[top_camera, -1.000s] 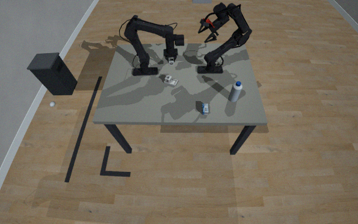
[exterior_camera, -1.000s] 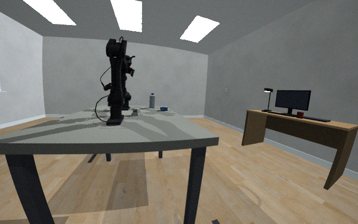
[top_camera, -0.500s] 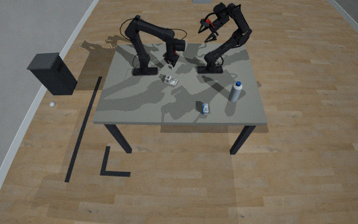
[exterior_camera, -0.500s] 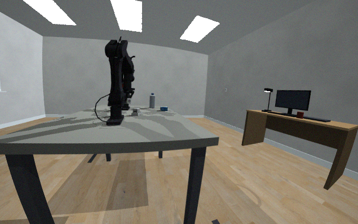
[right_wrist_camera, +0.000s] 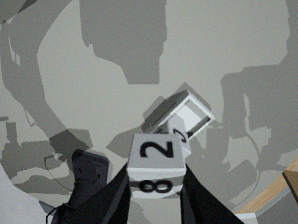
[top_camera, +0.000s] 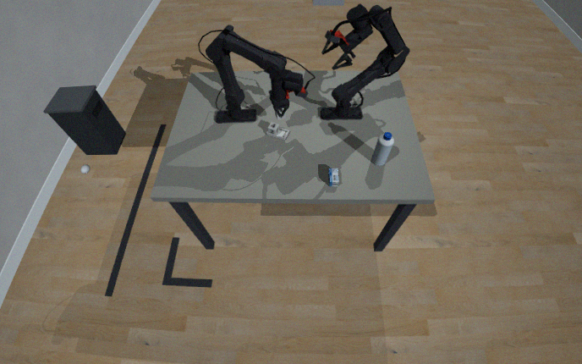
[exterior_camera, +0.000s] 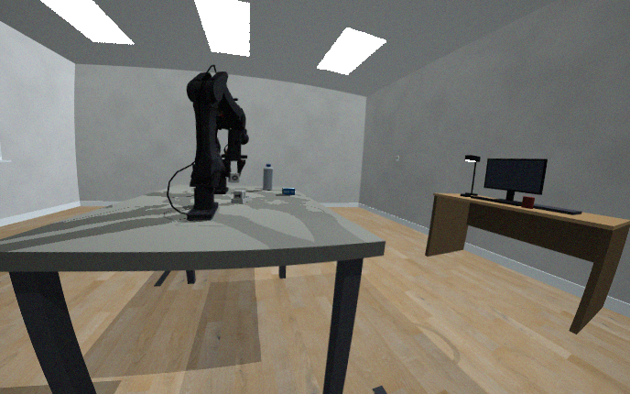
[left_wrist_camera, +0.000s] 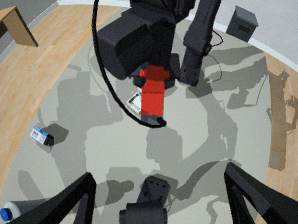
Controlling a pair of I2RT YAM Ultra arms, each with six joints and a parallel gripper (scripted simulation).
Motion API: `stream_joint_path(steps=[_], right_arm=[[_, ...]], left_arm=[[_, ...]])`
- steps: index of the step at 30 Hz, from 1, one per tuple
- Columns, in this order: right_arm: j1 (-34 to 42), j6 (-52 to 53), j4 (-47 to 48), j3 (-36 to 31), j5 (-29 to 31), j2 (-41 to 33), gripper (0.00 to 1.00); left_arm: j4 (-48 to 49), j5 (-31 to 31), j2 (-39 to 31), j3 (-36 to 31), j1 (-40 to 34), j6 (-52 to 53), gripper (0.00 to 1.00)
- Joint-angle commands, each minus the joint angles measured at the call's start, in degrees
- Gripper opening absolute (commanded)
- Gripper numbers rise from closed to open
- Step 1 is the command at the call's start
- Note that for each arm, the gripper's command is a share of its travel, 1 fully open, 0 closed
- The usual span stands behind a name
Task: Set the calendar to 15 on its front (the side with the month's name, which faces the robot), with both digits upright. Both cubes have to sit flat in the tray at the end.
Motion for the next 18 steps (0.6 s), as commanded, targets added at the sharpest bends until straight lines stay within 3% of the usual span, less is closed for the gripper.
stream_joint_path(steps=[1, 9, 18], right_arm=[[-2.14, 10.66, 0.01, 2.75, -0.15, 1.24, 0.35], [-6.6, 26.08, 0.04, 5.5, -0.07, 4.16, 0.35], [-8.16, 32.24, -0.13, 7.02, 0.15, 5.71, 0.35]], left_arm=[[-0.51, 0.12, 0.53, 0.63, -0.11, 0.13, 1.0], [-0.51, 0.12, 0.53, 0.63, -0.11, 0.13, 1.0], [-0.51, 0.12, 0.53, 0.63, -0.11, 0.13, 1.0]])
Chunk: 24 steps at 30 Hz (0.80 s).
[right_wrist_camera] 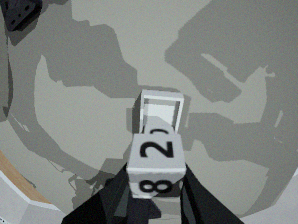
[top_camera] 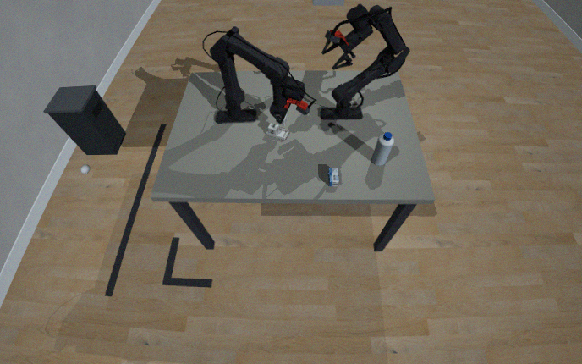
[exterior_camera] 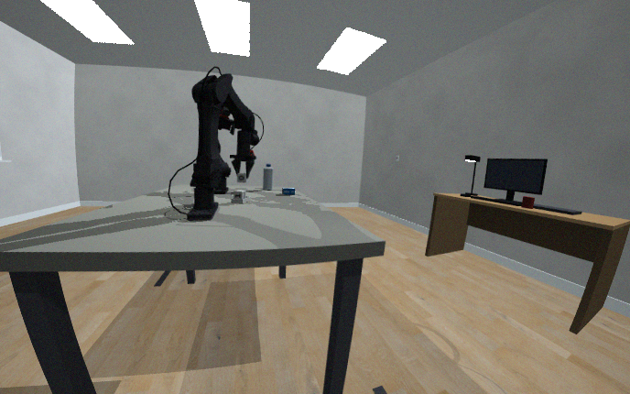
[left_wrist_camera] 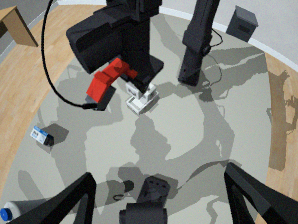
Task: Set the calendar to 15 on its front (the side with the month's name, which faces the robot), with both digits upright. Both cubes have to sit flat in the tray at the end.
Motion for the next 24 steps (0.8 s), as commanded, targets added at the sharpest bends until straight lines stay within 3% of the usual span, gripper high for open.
stream_joint_path(steps=[1, 13, 24], right_arm=[[-0.87, 4.91, -0.12, 2.37, 0.14, 0.67, 0.35], [-0.85, 4.47, 2.04, 1.43, 0.24, 1.11, 0.35], [-0.84, 4.48, 8.25, -3.93, 0.25, 1.92, 0.35]], left_arm=[[-0.51, 0.12, 0.53, 0.63, -0.11, 0.13, 1.0], [-0.51, 0.12, 0.53, 0.63, -0.11, 0.13, 1.0], [-0.51, 0.12, 0.53, 0.63, -0.11, 0.13, 1.0]])
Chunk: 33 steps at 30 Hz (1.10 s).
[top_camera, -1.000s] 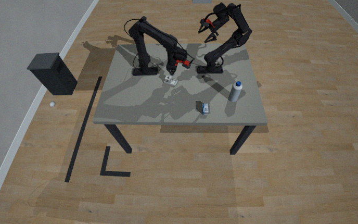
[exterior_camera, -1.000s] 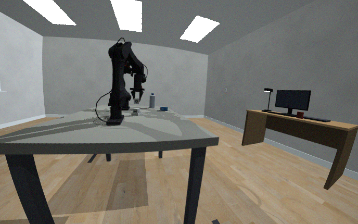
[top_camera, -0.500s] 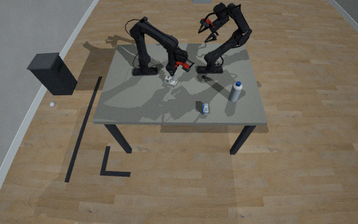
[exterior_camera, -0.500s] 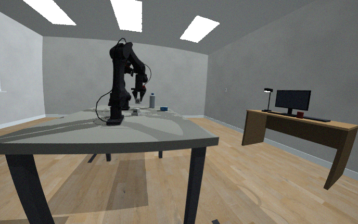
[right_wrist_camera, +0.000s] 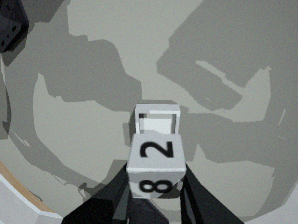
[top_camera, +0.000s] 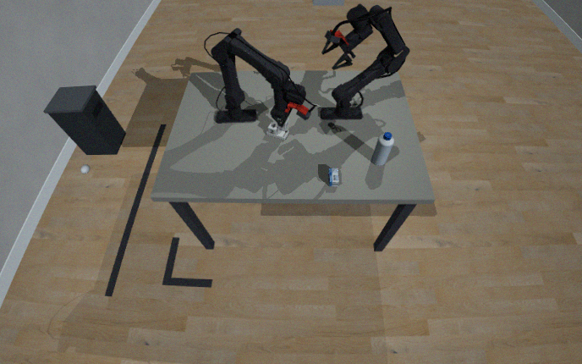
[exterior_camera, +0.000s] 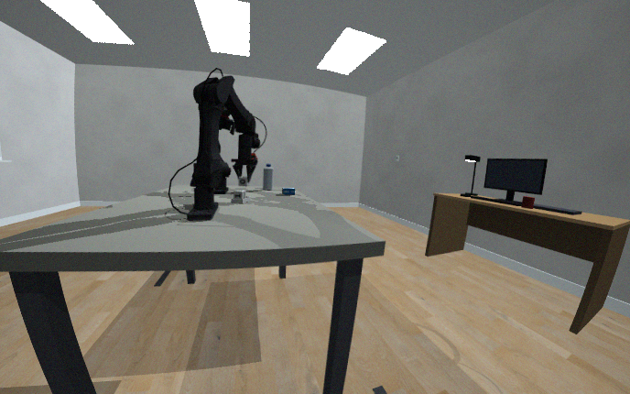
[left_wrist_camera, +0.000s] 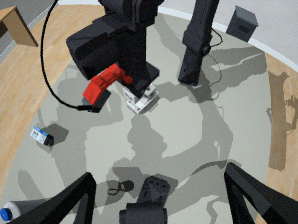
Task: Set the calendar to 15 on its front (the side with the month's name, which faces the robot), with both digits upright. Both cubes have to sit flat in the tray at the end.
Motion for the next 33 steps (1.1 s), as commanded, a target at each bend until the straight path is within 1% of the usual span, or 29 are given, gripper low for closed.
stream_joint_path(steps=[1, 12, 21, 23, 25, 27, 33], right_arm=[[-0.21, 0.65, 3.76, -1.92, 0.24, 0.74, 0.35], [-0.2, 0.65, 7.11, -5.02, 0.25, 1.84, 0.35], [-0.21, 0.65, 6.24, -5.34, 0.25, 1.65, 0.35], [-0.55, 0.45, 8.6, -5.48, 0.4, 2.44, 0.35], [-0.64, 0.34, 9.8, -7.24, 0.43, 0.62, 0.35], [-0.68, 0.4, 8.82, -8.44, 0.51, 0.52, 0.35], [-0.57, 0.37, 8.92, -8.34, 0.38, 0.49, 0.35]], left_arm=[[-0.51, 0.12, 0.53, 0.63, -0.11, 0.13, 1.0], [-0.51, 0.12, 0.53, 0.63, -0.11, 0.13, 1.0], [-0.51, 0.12, 0.53, 0.63, -0.11, 0.13, 1.0], [-0.51, 0.12, 0.53, 0.63, -0.11, 0.13, 1.0], [-0.51, 0.12, 0.53, 0.63, -0.11, 0.13, 1.0], [-0.51, 0.12, 0.53, 0.63, -0.11, 0.13, 1.0], [-0.51, 0.12, 0.53, 0.63, -0.11, 0.13, 1.0]])
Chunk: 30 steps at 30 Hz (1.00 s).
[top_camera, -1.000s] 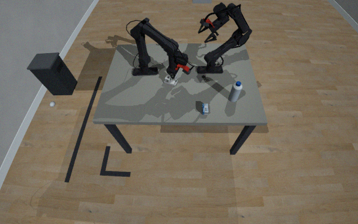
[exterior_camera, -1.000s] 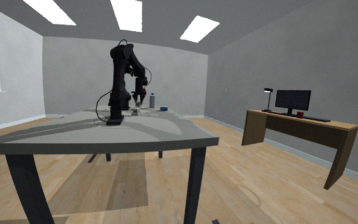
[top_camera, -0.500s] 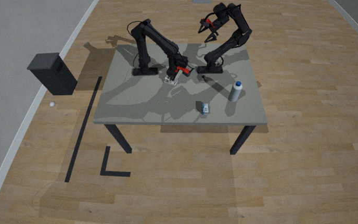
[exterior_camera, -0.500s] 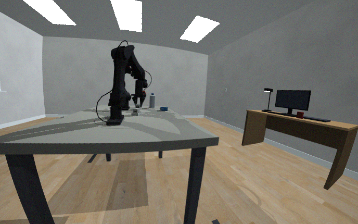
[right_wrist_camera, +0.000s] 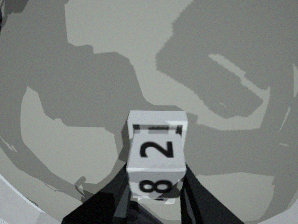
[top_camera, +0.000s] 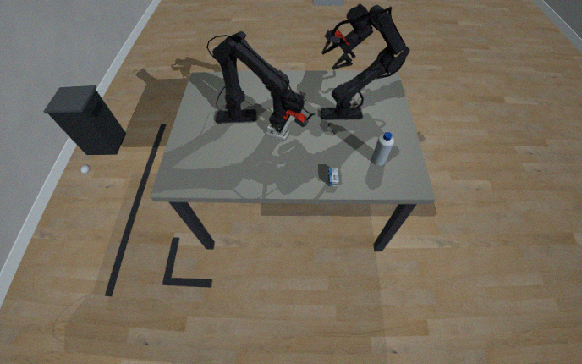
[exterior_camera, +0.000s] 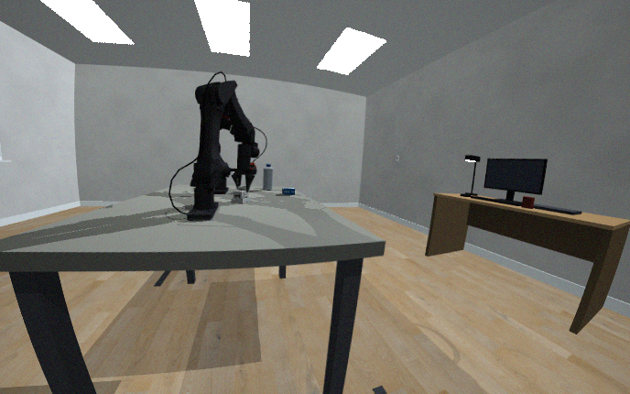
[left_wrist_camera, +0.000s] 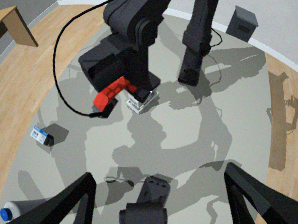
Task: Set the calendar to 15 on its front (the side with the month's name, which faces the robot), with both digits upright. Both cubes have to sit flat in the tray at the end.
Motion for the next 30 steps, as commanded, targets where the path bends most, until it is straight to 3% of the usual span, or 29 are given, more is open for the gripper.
stream_joint_path(steps=[1, 11, 27, 30], right_arm=[[-0.31, 0.28, 0.94, -0.23, 0.32, -1.35, 0.35], [0.08, 0.81, 2.38, -0.39, 0.3, -0.73, 0.35], [-0.14, 0.34, 8.76, -6.22, 0.29, 0.6, 0.35], [0.14, 0.99, 5.66, -3.26, 0.47, 1.39, 0.35]], left_arm=[[-0.51, 0.12, 0.53, 0.63, -0.11, 0.13, 1.0], [-0.51, 0.12, 0.53, 0.63, -0.11, 0.13, 1.0], [-0.51, 0.12, 0.53, 0.63, -0.11, 0.13, 1.0], [-0.51, 0.12, 0.53, 0.63, -0.11, 0.13, 1.0]])
